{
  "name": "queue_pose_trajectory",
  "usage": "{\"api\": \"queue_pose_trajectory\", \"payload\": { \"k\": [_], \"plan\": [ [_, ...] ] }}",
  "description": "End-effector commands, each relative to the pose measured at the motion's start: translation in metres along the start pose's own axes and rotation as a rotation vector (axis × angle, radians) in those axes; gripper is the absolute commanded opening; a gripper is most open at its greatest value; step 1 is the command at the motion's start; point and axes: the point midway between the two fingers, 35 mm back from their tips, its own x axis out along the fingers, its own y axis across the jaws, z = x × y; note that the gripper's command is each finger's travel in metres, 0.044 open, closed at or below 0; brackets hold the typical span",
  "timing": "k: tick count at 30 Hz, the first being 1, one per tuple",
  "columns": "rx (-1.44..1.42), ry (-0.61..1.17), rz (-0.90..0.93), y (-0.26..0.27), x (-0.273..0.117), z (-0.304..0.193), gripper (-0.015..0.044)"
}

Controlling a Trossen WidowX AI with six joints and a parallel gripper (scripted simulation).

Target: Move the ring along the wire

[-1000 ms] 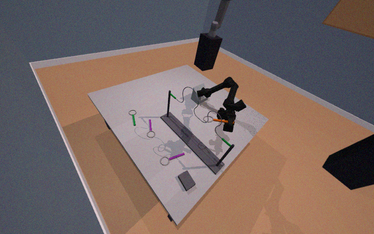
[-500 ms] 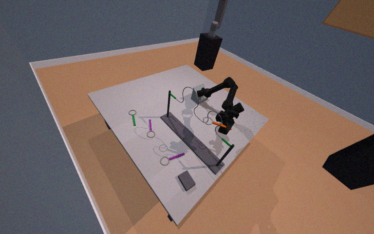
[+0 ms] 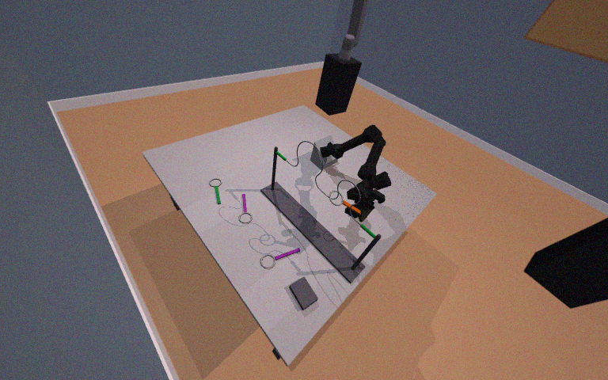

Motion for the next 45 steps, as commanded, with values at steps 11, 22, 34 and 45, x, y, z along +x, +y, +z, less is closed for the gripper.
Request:
{"api": "queue_pose_trajectory", "payload": {
  "k": [11, 22, 34, 45],
  "plan": [
    [-0.305, 0.042, -0.179, -0.053, -0.012, 0.008, -0.015],
    [-0.539, 0.073, -0.313, -0.089, -0.026, 0.025, -0.015],
    [-0.769, 0.103, -0.445, -0.117, -0.044, 0.05, -0.015],
    [-0.925, 0.123, -0.535, -0.133, -0.059, 0.073, -0.015]
  ]
}}
